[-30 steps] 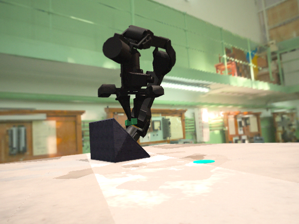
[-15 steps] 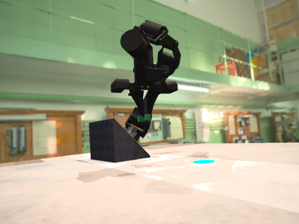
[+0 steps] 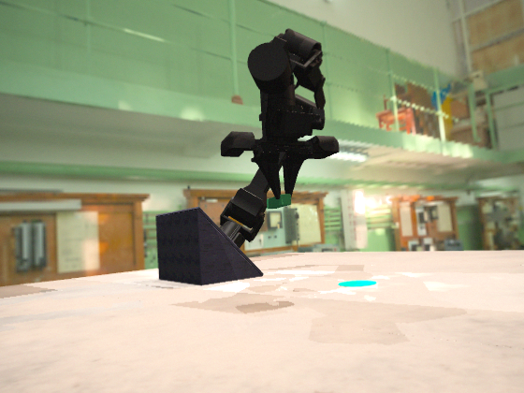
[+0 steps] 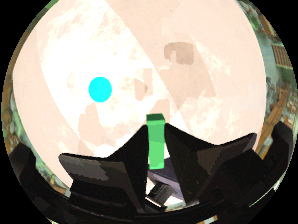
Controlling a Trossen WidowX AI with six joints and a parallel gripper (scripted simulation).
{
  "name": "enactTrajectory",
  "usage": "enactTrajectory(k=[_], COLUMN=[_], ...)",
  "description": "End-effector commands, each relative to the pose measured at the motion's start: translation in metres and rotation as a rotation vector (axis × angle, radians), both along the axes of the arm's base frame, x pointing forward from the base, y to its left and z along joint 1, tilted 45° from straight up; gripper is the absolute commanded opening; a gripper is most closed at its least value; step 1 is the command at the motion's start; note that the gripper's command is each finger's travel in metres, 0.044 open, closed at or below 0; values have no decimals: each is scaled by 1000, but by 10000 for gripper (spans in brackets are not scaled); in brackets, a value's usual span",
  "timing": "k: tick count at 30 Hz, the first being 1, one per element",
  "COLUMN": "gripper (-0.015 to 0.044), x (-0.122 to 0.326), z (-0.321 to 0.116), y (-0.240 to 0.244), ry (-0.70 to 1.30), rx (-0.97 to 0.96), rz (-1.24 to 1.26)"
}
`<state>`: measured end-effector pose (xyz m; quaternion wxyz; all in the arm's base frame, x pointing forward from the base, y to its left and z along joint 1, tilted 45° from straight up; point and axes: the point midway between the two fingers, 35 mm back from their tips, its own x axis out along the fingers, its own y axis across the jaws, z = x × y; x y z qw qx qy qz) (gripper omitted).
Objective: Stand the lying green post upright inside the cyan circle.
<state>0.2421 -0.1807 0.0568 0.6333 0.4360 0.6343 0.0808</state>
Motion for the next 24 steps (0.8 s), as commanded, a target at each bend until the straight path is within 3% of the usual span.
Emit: enactTrajectory(k=[1, 24], gripper=[23, 23], x=[13, 60], z=[11, 57], y=[6, 39], ry=[2, 18], rx=[4, 28], rz=[-7, -29])
